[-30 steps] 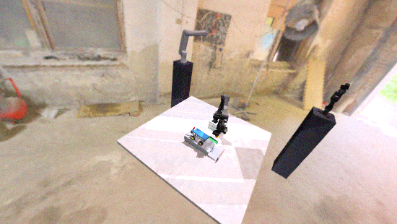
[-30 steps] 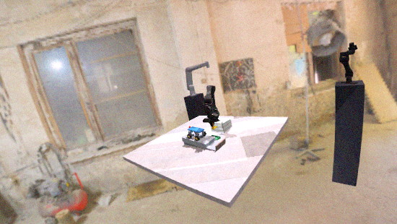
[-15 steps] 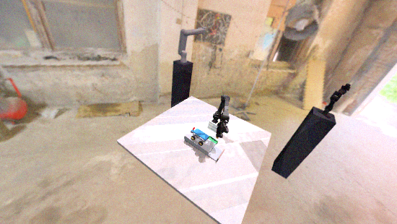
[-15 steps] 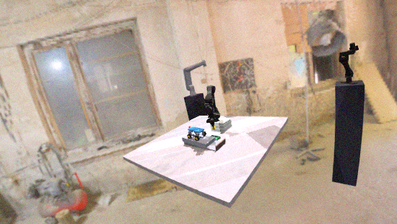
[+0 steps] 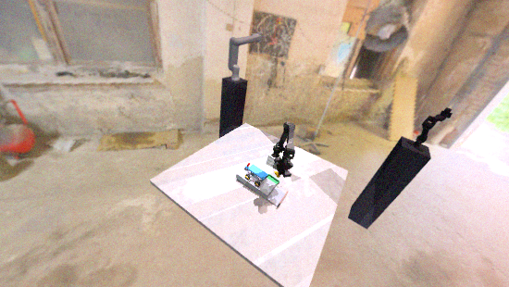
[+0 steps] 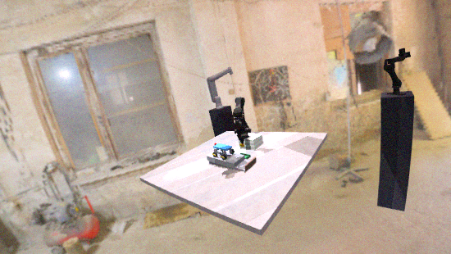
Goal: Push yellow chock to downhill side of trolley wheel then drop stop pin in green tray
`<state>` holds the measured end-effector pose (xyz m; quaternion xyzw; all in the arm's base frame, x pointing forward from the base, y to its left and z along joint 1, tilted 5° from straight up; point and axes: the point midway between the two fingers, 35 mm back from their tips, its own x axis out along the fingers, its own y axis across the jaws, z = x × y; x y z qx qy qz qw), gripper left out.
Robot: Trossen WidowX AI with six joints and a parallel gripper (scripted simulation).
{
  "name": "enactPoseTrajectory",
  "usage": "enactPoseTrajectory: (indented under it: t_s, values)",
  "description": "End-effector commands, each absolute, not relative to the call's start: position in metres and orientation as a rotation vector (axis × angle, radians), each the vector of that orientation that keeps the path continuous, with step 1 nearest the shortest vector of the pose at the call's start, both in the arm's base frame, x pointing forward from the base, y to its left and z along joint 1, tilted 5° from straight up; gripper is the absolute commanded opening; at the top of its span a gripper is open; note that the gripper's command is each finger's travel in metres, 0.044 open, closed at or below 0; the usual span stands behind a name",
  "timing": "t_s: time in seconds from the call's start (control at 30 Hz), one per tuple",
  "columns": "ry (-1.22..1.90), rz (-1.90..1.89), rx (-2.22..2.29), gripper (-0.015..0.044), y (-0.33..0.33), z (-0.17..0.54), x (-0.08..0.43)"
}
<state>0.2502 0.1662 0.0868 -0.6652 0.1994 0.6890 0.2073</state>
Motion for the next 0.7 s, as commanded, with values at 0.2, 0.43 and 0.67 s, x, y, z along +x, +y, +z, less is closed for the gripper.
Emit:
enactPoseTrajectory:
  t_s: [0.2, 0.43, 0.67]
  values:
    - [0.241, 2.141, -2.088, 0.0, 0.167, 0.0863, 0.25]
    - [0.002, 2.274, -2.222, 0.0, 0.1677, 0.0864, 0.2499]
    - [-0.022, 2.286, -2.233, 0.0, 0.1678, 0.0864, 0.2499]
